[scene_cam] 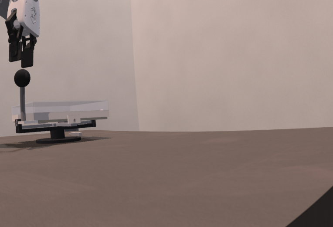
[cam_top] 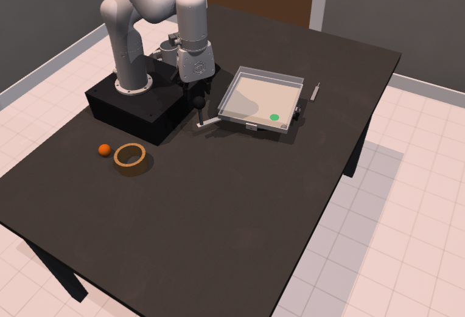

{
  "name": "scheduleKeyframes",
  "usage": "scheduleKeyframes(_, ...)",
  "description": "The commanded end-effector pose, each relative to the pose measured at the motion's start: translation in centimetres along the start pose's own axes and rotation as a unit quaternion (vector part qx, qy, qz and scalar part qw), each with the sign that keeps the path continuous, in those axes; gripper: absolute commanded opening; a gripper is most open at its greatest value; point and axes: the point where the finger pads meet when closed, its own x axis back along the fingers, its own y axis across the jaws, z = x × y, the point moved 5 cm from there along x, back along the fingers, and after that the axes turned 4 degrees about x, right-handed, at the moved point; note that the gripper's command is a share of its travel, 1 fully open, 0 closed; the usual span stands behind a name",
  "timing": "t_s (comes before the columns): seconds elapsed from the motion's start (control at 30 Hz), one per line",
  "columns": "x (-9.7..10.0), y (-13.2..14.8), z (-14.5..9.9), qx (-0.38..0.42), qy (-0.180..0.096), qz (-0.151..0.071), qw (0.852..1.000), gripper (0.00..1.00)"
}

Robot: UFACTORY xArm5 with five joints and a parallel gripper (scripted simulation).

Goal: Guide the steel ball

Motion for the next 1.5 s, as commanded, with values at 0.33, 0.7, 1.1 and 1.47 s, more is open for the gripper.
scheduleKeyframes(0.33,-0.9,0.2,-0.1,0.000,-0.002,-0.001,1.000,0.62)
scheduleKeyframes(0.7,-1.3,0.2,-0.2,0.000,-0.002,-0.001,1.000,0.62)
scheduleKeyframes(1.1,-1.4,0.2,-0.2,0.000,-0.002,-0.001,1.000,0.62)
scheduleKeyframes(1.47,-1.4,0.2,-0.2,0.000,-0.002,-0.001,1.000,0.62)
